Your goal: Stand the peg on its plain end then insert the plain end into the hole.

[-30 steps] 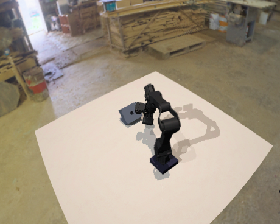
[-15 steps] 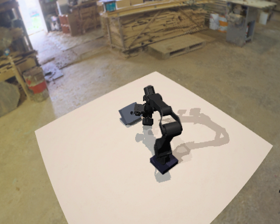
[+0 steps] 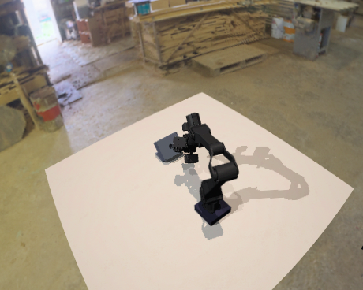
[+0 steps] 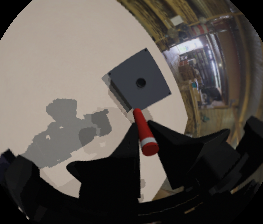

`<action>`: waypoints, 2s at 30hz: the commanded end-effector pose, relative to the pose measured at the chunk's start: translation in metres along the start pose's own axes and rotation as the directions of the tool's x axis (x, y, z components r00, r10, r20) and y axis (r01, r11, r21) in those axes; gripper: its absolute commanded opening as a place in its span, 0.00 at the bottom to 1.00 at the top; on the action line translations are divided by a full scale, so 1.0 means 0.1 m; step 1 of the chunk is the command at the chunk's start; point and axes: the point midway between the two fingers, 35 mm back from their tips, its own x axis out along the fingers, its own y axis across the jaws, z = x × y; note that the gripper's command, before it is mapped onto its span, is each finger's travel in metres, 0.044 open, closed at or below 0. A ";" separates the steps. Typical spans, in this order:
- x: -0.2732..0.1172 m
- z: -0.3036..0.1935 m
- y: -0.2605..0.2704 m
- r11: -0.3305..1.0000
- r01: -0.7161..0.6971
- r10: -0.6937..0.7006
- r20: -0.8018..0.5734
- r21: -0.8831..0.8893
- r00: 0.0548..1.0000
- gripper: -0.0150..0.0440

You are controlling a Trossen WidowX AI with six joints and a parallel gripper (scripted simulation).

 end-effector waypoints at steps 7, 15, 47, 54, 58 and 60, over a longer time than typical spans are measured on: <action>0.02 0.06 -0.01 0.998 0.038 -0.036 0.032 -0.054 0.999 0.25; 0.12 0.11 -0.05 0.995 0.062 -0.058 0.047 -0.082 0.997 0.25; 0.45 0.26 -0.11 0.974 0.151 -0.134 0.107 -0.168 0.985 0.25; 0.50 0.28 -0.10 0.974 0.163 -0.145 0.117 -0.157 0.982 0.25; 0.51 0.28 -0.10 0.974 0.163 -0.146 0.118 -0.157 0.982 0.25; 0.52 0.28 -0.10 0.974 0.163 -0.146 0.118 -0.158 0.982 0.25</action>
